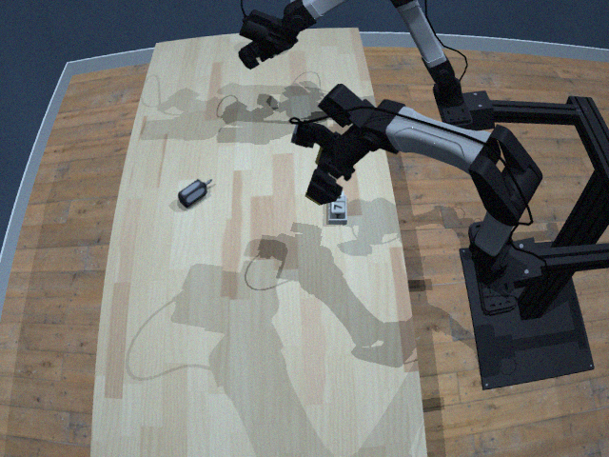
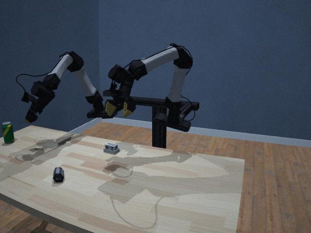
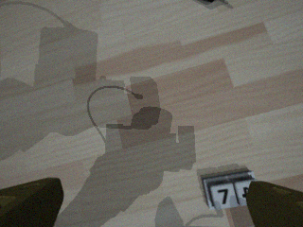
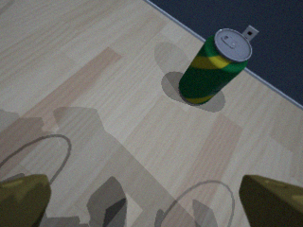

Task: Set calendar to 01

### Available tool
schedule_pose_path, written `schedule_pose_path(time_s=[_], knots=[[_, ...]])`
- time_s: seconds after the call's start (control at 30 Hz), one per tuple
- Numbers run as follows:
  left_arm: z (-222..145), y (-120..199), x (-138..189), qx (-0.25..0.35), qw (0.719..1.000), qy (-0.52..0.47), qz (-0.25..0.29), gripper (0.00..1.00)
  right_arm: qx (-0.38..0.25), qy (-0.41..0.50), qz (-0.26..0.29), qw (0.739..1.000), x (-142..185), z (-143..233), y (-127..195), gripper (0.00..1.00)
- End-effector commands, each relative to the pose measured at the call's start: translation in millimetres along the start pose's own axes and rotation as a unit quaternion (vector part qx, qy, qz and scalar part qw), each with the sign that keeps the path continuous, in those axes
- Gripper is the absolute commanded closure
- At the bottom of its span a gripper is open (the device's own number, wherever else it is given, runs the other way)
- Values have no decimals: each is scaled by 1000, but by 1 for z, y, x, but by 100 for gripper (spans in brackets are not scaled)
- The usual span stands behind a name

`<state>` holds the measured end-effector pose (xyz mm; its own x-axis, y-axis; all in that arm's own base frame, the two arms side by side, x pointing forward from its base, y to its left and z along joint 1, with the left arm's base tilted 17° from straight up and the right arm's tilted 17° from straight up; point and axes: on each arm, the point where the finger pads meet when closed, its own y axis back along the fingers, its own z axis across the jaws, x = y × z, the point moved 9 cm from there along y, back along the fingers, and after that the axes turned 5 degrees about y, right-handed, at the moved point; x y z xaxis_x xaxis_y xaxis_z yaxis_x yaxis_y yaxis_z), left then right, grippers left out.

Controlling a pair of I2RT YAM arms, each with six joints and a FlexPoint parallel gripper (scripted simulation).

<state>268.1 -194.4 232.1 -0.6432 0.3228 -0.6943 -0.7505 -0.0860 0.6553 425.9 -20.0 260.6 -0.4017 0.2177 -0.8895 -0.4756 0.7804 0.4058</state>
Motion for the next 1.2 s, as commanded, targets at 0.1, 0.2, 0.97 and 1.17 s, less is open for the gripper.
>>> schedule_pose_path(time_s=[0.1,0.2,0.97,1.17], knots=[[0,4,-4,3,1000,6,-9,0,-4,-10,-8,1000,-6,-1,5,0],[0,4,-4,3,1000,6,-9,0,-4,-10,-8,1000,-6,-1,5,0],[-13,10,18,-6,993,71,-93,0,-164,172,31,971,13,3,96,0],[-25,12,42,-8,987,93,-128,0,-262,265,29,928,25,-6,156,0]])
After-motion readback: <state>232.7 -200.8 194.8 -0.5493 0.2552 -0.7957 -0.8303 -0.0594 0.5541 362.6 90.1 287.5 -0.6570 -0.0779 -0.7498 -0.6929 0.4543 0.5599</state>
